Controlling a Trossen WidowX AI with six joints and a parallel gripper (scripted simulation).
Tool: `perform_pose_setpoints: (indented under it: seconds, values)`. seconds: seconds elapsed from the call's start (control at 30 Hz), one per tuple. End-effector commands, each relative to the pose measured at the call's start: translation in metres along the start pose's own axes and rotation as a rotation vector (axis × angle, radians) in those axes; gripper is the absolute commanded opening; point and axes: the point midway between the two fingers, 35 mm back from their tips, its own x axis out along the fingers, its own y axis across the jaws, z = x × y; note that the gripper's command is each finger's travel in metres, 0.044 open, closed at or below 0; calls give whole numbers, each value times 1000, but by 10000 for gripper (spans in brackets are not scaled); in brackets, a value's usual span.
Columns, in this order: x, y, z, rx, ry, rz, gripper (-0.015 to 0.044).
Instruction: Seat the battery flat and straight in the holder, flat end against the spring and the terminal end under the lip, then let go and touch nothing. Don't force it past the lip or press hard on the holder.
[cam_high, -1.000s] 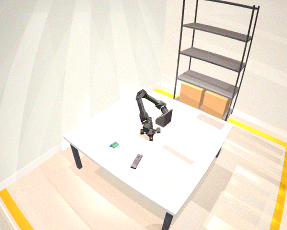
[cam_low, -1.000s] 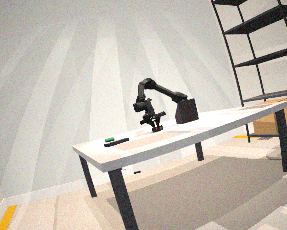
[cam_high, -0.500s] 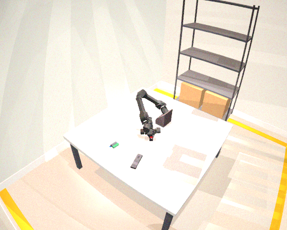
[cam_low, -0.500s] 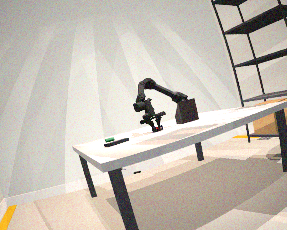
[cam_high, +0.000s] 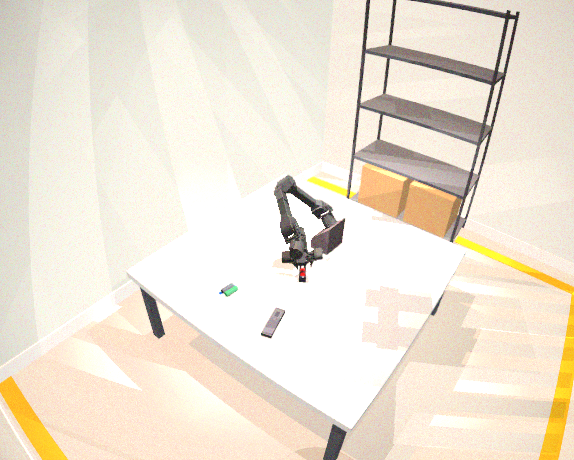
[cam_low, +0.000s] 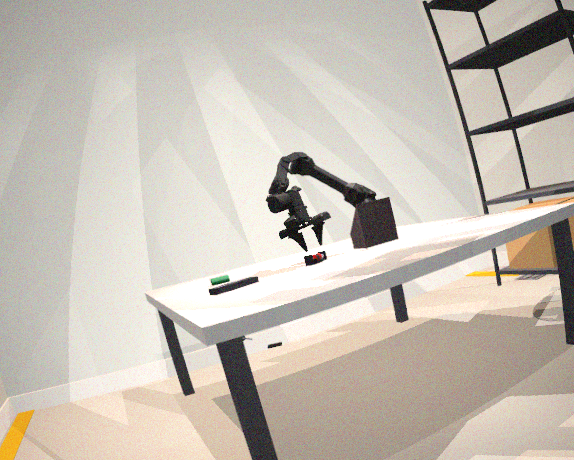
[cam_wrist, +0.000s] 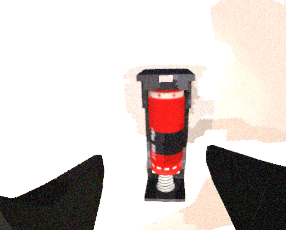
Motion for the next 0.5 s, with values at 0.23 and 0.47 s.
perform_pose_setpoints:
  seconds: [0.23, 0.47]
  values:
    - [-46, 7, 2, 14, -24, -2, 440]
    - [-46, 7, 2, 14, -24, -2, 440]
